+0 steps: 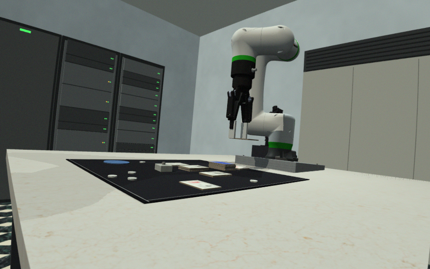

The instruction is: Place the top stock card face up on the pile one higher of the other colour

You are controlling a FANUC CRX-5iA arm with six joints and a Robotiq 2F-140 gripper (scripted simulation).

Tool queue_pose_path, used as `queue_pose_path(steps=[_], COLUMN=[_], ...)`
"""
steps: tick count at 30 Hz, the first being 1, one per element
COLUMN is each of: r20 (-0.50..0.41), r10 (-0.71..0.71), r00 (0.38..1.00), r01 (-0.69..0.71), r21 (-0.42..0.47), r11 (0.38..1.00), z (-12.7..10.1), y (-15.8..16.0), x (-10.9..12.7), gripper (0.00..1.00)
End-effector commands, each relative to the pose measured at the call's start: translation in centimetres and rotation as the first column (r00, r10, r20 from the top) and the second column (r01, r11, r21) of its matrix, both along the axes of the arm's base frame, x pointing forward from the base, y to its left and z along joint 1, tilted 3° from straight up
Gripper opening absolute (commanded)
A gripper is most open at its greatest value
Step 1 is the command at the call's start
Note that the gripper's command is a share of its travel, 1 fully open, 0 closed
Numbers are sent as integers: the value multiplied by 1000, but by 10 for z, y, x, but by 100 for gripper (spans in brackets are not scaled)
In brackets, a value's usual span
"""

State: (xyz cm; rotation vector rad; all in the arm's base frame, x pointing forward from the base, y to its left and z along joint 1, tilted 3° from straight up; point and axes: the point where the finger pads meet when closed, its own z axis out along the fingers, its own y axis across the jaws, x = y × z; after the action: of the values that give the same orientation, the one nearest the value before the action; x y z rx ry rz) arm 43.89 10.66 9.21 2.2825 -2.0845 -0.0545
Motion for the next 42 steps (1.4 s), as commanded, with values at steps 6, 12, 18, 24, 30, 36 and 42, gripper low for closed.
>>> queue_pose_path(steps=[6, 12, 18, 24, 30, 36, 42], r20=[0, 0, 0, 0, 0, 1, 3], r10=[0, 0, 0, 0, 0, 1, 3], r00=[1000, 1000, 1000, 1000, 1000, 1000, 1000], r01=[0, 0, 0, 0, 0, -1, -3], r21=[0, 0, 0, 0, -4, -16, -57], r11=[1000, 1000, 1000, 1000, 1000, 1000, 998], z=[-4, -14, -20, -21, -21, -21, -21], y=[0, 0, 0, 0, 0, 0, 1], x=[0, -1, -1, -1, -1, -1, -2], gripper=[41, 41, 41, 41, 41, 41, 41])
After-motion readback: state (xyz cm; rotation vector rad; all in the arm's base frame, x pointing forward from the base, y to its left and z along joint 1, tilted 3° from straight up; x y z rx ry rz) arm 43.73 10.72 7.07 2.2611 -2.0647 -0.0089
